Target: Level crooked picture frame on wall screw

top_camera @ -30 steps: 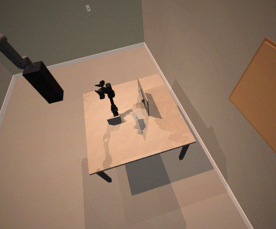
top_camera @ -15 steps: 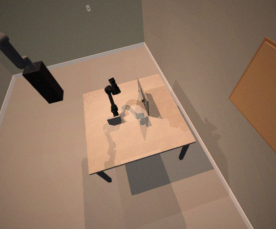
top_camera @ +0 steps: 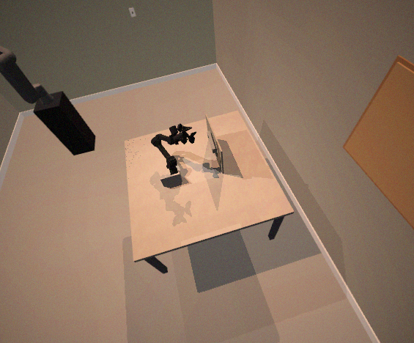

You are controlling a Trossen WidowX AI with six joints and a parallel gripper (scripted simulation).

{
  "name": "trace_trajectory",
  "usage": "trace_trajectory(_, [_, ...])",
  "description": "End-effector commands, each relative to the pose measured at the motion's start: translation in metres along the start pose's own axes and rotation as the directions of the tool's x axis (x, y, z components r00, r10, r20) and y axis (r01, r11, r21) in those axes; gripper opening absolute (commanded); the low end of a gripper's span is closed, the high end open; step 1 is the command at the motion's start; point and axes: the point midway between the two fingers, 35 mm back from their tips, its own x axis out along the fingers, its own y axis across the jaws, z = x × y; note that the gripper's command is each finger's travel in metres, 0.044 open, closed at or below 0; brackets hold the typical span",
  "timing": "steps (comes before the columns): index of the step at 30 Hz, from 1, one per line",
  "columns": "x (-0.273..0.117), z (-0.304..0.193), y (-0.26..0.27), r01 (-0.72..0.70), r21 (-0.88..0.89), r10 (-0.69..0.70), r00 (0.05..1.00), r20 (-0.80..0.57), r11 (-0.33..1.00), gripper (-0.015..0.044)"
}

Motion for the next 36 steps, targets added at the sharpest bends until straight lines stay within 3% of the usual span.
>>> trace_trajectory(1, [-0.034, -0.028, -0.065, 0.261, 0.214, -0.23, 0.96, -0.162, 0.941, 0.026])
trace_trajectory(6, [-0.083, -0.055, -0.127, 0.548, 0.379, -0.437, 0.831, -0.344, 0.746, 0.026])
trace_trajectory(8, [-0.092, -0.058, -0.137, 0.59, 0.397, -0.465, 0.804, -0.371, 0.703, 0.026])
trace_trajectory(36, [-0.092, -0.058, -0.137, 0.591, 0.398, -0.466, 0.803, -0.372, 0.702, 0.026])
